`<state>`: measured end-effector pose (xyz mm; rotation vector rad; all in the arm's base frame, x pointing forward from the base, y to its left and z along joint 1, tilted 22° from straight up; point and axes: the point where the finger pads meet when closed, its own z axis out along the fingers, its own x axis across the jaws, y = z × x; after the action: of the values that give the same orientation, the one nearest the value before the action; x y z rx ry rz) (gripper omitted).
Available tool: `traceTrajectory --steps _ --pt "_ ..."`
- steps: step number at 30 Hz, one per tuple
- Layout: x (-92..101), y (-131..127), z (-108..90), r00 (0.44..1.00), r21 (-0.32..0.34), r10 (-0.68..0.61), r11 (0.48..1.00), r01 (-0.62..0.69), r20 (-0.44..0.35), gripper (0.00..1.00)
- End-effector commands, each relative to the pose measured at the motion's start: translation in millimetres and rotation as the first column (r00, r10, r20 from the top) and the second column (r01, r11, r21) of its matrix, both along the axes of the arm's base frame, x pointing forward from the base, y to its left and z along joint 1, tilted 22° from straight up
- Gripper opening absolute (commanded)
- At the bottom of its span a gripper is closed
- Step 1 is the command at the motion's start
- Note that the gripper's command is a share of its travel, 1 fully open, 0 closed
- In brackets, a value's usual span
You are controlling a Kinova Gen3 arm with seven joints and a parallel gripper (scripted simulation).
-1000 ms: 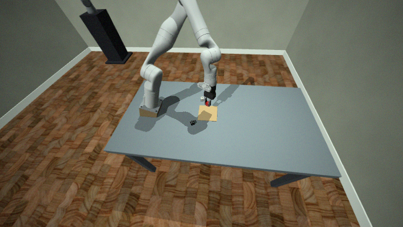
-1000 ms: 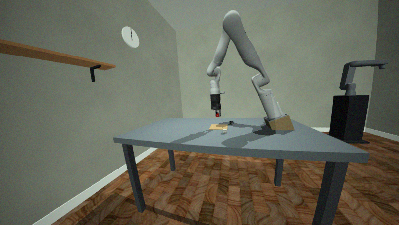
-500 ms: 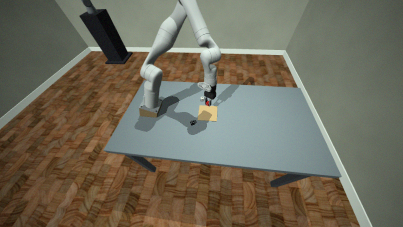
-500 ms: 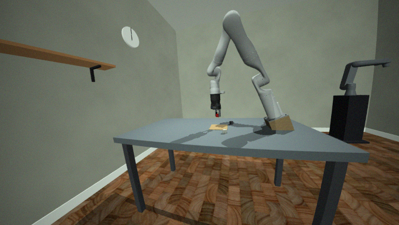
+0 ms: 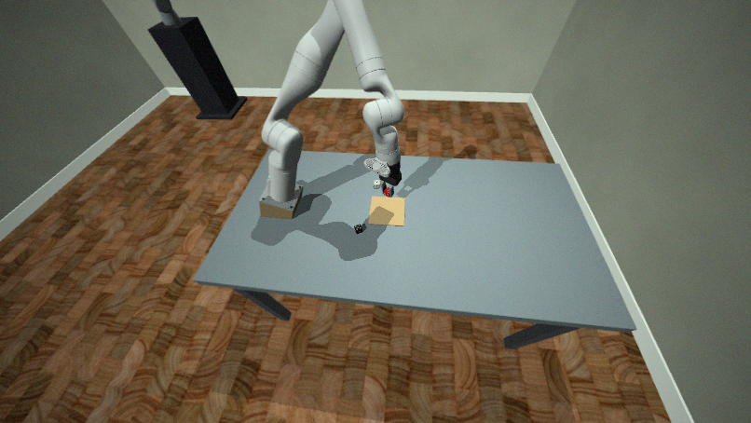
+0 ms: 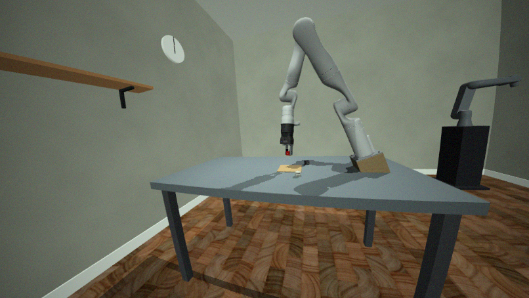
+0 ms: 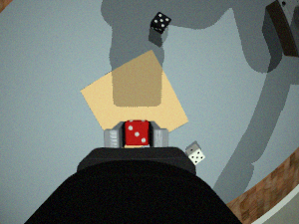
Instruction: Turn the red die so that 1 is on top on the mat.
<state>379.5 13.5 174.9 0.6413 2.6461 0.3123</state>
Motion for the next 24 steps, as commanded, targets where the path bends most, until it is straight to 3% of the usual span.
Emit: traceTrajectory --steps 1,17,24 --pt "-1.3 -5.7 1.7 1.000 0.045 -0.008 0.999 0.006 0.022 0.49" --pt "-2.5 -6.5 0.7 0.982 0.272 0.067 0.956 -0.113 0.174 0.49" --pt "-2.1 -7.1 0.5 0.971 0.333 0.083 0.930 -0.157 0.226 0.49"
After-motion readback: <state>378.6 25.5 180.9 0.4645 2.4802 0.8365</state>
